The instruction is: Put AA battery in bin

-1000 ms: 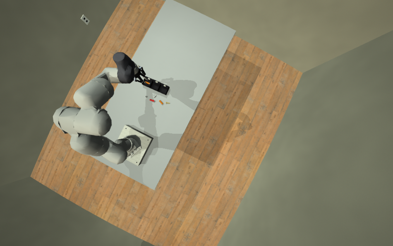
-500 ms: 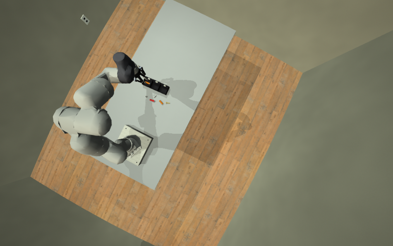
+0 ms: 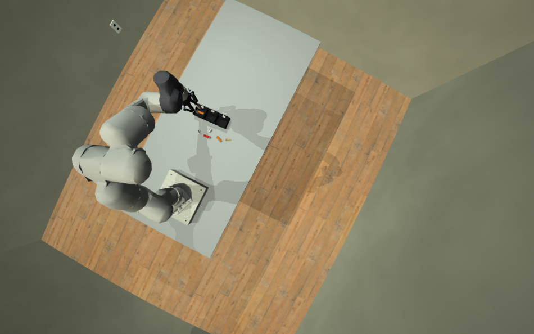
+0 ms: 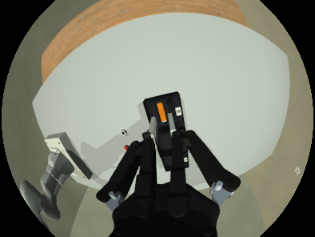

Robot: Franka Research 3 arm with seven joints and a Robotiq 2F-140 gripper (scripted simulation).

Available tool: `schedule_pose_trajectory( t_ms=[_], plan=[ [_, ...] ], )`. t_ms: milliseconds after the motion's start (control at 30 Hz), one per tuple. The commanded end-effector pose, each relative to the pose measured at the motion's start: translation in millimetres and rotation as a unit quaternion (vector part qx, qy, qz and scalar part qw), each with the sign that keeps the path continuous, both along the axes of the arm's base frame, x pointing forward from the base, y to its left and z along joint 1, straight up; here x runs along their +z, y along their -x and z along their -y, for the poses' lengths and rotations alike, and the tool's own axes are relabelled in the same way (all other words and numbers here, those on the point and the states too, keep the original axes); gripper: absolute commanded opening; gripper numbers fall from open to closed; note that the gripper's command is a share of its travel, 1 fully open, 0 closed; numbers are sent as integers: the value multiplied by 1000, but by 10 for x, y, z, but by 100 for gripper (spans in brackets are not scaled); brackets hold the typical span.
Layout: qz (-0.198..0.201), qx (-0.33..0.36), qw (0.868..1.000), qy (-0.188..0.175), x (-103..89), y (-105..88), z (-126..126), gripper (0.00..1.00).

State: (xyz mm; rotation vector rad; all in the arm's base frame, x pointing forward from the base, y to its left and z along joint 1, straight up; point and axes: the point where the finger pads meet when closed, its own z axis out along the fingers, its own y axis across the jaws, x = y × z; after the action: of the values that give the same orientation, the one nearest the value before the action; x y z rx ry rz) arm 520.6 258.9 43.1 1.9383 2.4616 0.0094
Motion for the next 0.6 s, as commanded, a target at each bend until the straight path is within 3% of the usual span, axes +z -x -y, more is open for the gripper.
schedule_pose_trajectory(
  t_ms=[0,333,367,567],
  plan=[
    [-1,2,1000,0,3,6,0,17],
    [-1,2,1000,0,2,21,5,17],
    [-1,2,1000,0,42,21,5,100],
    [-1,2,1000,0,282,23,5,100]
  ],
)
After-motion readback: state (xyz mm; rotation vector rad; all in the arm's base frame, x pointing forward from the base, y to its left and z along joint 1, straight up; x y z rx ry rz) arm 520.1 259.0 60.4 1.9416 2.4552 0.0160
